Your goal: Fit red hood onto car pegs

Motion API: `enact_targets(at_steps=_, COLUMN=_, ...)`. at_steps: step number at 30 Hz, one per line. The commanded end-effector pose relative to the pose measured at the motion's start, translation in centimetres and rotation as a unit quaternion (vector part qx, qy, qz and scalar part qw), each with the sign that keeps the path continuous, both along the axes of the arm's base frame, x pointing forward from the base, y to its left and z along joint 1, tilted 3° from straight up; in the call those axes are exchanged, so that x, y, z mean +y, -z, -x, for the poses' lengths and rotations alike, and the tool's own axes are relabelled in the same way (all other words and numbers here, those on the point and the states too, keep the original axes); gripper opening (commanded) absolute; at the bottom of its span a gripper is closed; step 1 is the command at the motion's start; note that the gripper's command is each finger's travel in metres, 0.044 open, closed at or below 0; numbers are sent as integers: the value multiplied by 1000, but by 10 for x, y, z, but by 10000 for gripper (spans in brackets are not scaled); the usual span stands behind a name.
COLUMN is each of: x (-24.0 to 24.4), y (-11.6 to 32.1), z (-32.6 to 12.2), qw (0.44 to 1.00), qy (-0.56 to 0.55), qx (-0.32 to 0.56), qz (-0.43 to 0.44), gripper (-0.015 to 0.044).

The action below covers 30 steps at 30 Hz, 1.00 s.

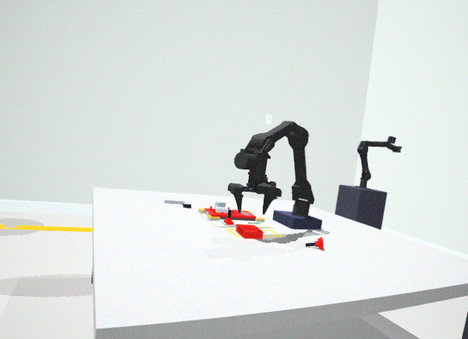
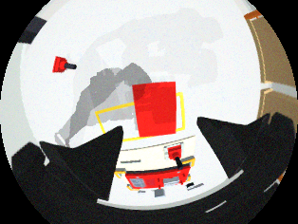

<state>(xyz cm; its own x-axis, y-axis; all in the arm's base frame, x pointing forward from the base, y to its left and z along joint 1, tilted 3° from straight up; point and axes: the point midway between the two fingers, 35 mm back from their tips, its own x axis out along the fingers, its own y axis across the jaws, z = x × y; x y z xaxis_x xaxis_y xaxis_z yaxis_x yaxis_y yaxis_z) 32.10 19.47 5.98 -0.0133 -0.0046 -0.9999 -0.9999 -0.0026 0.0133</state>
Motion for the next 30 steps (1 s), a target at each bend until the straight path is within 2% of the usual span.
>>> enact_targets(at_steps=1, x=-1, y=4, z=0, qw=1000, qy=3, qx=0, qz=3, gripper=440)
enact_targets(at_steps=30, x=-1, y=31, z=0, qw=1000, qy=3, qx=0, qz=3, gripper=440)
